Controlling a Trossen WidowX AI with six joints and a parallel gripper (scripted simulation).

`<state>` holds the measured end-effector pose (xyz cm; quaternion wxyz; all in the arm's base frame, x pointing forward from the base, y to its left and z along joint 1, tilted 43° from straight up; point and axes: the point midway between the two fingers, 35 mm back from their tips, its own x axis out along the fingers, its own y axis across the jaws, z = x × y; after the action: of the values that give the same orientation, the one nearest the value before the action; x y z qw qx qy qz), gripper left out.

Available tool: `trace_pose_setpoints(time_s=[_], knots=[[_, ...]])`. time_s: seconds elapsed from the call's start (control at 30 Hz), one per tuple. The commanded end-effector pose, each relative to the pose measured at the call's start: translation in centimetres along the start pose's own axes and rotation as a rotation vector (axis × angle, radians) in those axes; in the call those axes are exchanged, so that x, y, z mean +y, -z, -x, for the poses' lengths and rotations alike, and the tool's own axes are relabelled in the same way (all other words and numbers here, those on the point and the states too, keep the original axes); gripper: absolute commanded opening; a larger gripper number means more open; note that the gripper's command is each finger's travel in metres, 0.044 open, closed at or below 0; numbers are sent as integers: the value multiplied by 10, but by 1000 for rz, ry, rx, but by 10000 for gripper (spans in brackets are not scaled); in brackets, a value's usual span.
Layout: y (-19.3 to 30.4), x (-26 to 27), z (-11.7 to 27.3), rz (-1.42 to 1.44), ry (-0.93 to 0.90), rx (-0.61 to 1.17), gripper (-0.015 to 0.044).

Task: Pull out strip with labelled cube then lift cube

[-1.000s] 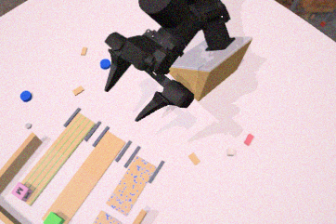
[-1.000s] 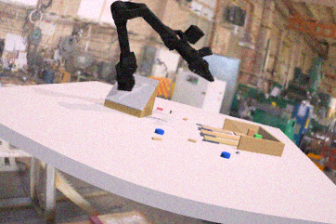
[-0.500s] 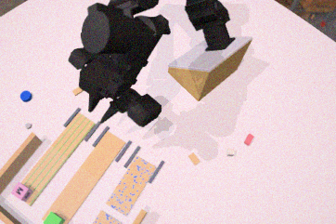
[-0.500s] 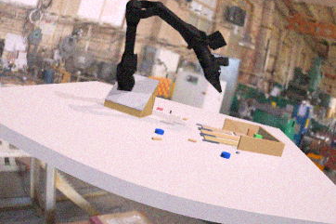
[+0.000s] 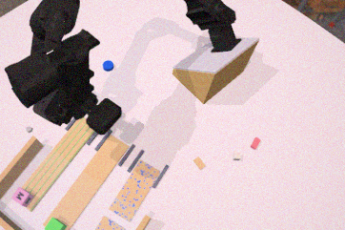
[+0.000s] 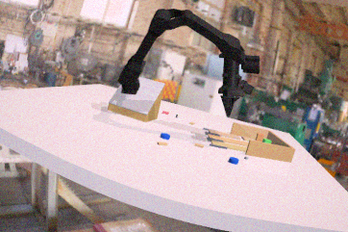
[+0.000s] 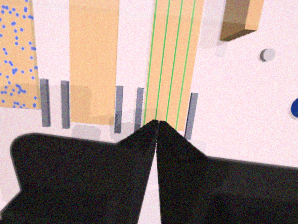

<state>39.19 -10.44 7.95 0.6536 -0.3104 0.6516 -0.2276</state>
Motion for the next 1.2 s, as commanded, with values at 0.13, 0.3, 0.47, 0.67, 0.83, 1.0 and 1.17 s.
trace_pose_setpoints(time_s=[0.13,0.3,0.47,0.67,0.83,1.0,1.17], knots=[[9,-19,-25,13,-55,163,0],[9,-19,-28,13,-55,163,0],[10,-19,-36,13,-55,162,0],[11,-18,-46,13,-55,162,0],[11,-18,-54,13,-55,162,0],[12,-17,-62,13,-55,162,0],[13,-17,-70,13,-54,162,0]])
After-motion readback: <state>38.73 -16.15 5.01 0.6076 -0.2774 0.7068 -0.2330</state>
